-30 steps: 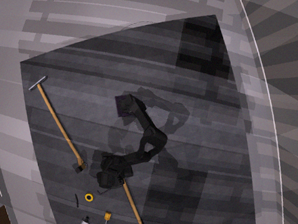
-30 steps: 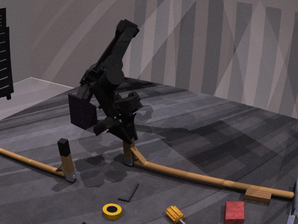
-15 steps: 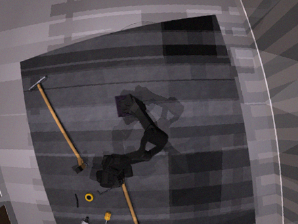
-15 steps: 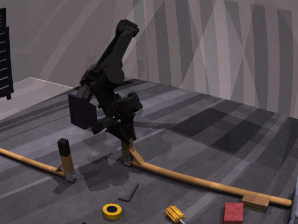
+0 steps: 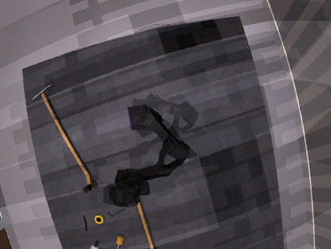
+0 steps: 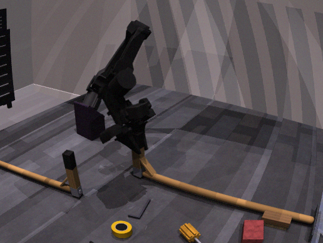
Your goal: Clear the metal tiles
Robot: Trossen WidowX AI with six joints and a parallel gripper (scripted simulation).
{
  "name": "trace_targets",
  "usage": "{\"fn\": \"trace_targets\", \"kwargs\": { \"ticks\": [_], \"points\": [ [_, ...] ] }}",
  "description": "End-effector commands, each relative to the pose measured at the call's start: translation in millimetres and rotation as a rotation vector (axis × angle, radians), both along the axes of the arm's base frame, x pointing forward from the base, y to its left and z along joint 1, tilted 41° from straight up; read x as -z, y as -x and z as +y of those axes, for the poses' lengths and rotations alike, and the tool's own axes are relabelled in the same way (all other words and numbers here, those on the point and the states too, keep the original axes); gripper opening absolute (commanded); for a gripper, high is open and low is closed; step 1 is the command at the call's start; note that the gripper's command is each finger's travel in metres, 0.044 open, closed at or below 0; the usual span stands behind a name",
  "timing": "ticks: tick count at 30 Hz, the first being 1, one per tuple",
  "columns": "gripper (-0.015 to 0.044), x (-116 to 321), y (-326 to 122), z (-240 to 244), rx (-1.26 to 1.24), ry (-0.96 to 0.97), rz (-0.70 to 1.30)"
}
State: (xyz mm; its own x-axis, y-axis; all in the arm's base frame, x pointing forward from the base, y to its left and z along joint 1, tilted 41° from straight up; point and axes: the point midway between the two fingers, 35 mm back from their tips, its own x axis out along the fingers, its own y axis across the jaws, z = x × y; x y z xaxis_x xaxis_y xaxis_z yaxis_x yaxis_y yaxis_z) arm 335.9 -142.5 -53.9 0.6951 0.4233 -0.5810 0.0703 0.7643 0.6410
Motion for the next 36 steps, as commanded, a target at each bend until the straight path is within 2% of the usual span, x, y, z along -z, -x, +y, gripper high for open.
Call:
{"fn": "trace_targets", "kwargs": {
  "ticks": [1, 25, 36],
  "points": [
    [0.0, -1.1, 11.2, -2.8, 0.005, 0.005, -0.003],
    [0.0, 4.9, 80.3, 4.7, 0.008, 0.003, -0.001],
    [0.0, -2.9, 78.8, 12.7, 0.007, 0.002, 0.004]
  ]
}}
